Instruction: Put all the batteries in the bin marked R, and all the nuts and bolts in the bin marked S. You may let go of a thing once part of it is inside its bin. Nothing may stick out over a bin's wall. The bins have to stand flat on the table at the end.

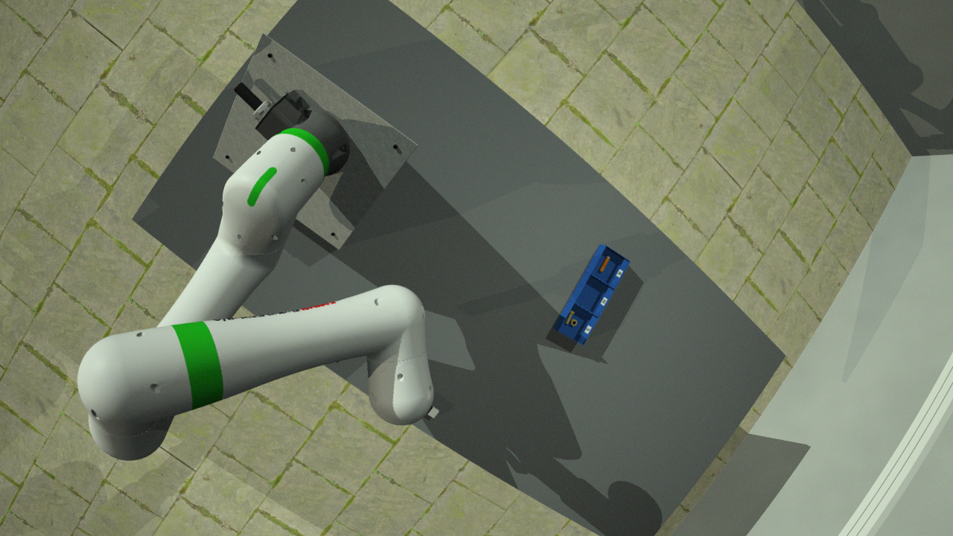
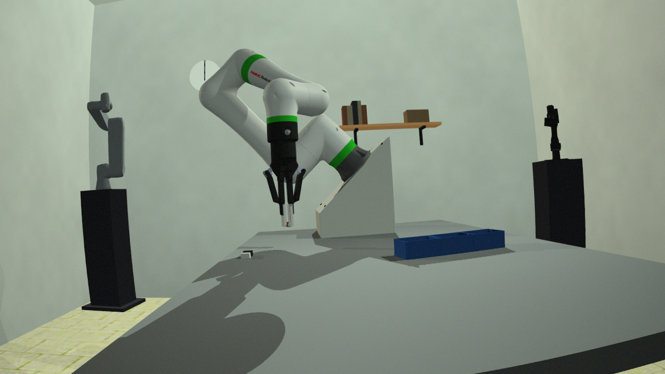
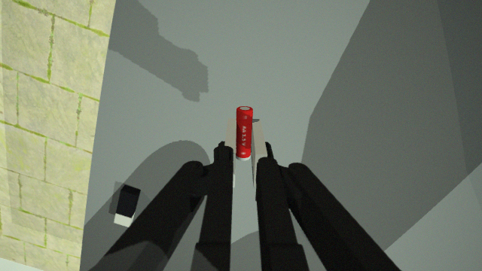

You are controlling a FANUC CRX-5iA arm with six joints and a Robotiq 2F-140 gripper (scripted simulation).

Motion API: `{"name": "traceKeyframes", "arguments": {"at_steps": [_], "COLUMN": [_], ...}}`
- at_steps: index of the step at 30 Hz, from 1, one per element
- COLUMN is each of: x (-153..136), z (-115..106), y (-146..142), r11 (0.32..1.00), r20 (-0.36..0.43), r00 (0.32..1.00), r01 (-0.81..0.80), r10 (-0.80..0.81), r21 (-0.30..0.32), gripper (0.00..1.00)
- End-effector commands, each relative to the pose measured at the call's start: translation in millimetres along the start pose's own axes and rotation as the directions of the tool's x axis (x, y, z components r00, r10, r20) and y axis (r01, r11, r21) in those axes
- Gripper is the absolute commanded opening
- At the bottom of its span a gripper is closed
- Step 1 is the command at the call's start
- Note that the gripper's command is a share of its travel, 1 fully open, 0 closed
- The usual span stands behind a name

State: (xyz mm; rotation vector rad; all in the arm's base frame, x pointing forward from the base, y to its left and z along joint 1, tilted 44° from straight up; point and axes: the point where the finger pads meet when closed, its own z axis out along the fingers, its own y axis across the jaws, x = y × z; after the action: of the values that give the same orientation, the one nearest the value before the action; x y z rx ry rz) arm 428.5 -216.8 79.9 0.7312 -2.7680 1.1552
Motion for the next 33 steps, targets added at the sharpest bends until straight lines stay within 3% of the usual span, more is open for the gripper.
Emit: {"name": "traceKeyframes", "arguments": {"at_steps": [1,4,33], "x": [-0.2,-0.2,-125.8], "z": [-0.2,0.2,0.2], "y": [0.0,0.0,82.1], "r11": [1.0,1.0,1.0], "r20": [0.0,0.0,0.0], "r00": [1.0,1.0,1.0], "r01": [0.0,0.0,0.0], "r10": [0.0,0.0,0.0], "r21": [0.0,0.0,0.0], "gripper": [0.15,0.15,0.15]}}
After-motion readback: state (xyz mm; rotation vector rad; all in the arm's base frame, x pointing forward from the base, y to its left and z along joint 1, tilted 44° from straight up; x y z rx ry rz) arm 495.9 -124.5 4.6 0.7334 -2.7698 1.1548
